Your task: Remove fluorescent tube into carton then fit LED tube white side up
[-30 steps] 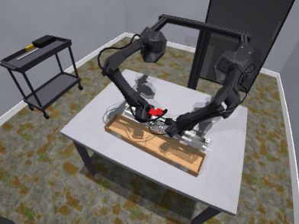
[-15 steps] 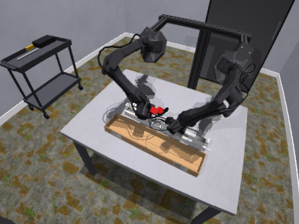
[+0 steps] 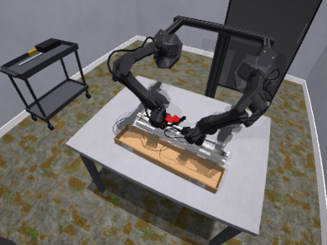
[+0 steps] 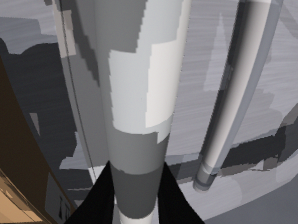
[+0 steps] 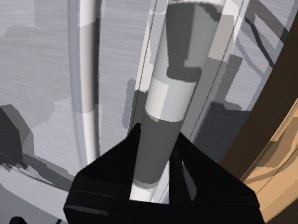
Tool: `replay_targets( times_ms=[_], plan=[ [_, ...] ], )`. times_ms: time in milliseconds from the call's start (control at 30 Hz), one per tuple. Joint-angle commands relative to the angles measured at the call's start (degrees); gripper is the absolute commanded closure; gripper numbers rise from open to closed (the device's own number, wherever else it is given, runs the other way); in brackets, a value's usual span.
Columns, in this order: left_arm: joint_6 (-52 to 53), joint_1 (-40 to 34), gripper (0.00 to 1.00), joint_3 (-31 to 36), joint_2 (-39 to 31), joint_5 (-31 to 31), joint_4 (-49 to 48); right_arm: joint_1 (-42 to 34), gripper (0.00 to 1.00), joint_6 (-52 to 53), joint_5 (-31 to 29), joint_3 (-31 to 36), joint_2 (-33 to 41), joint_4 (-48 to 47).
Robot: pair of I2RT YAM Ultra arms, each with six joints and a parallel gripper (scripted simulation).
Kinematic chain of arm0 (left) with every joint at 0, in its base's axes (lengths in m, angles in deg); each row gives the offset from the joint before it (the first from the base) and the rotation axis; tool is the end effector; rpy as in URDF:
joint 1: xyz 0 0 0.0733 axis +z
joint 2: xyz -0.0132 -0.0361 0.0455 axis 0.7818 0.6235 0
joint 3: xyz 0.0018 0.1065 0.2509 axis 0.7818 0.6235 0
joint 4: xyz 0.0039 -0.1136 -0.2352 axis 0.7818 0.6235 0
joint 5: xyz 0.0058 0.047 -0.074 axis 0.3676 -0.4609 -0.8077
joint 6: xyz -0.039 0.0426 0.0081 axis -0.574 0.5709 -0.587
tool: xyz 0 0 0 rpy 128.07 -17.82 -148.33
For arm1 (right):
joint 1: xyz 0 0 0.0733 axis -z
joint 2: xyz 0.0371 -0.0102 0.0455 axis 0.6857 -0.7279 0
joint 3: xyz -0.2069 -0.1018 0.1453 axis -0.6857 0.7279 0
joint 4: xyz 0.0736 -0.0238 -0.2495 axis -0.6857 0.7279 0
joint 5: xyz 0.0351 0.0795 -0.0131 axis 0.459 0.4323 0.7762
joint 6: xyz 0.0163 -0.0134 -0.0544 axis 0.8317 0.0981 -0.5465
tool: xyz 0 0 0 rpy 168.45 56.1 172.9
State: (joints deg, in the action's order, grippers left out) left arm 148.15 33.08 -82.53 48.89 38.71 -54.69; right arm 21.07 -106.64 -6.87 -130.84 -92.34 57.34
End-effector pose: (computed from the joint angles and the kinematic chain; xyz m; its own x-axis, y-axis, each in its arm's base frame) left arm 0.4069 -0.1096 0.1133 -0.2146 0.9266 0.3089 0.7534 -0.0443 0.6561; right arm 0.3921 0.1340 0.0728 -0.1693 -0.9118 0.3742 -0.7661 -0.1171 -0.6320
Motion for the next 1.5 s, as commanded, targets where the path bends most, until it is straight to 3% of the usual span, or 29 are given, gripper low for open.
replay_targets(
  times_ms=[0, 367, 533, 933, 1467],
  plan=[
    [1.99, -1.66, 0.89, 3.06, -2.19, 1.45, -3.29, -1.85, 0.89, -1.62, -0.91, 2.89, 2.20, -4.05],
    [5.09, -2.22, 0.89, 9.03, -3.23, 2.76, -13.34, -2.47, 0.89, -5.12, -2.23, 8.55, 3.02, -14.69],
    [5.17, -2.24, 0.89, 9.72, -3.35, 2.64, -12.51, -2.50, 0.89, -5.03, -2.11, 9.22, 3.02, -13.71],
    [7.42, -2.61, 0.89, 12.79, -3.50, 3.85, -20.71, -2.76, 0.89, -7.88, -3.40, 12.20, -0.88, -22.52],
    [7.76, -2.82, 0.89, 13.94, -3.16, 4.60, -20.20, -2.94, 0.89, -7.59, -3.74, 13.32, -0.22, -21.51]
  ],
)
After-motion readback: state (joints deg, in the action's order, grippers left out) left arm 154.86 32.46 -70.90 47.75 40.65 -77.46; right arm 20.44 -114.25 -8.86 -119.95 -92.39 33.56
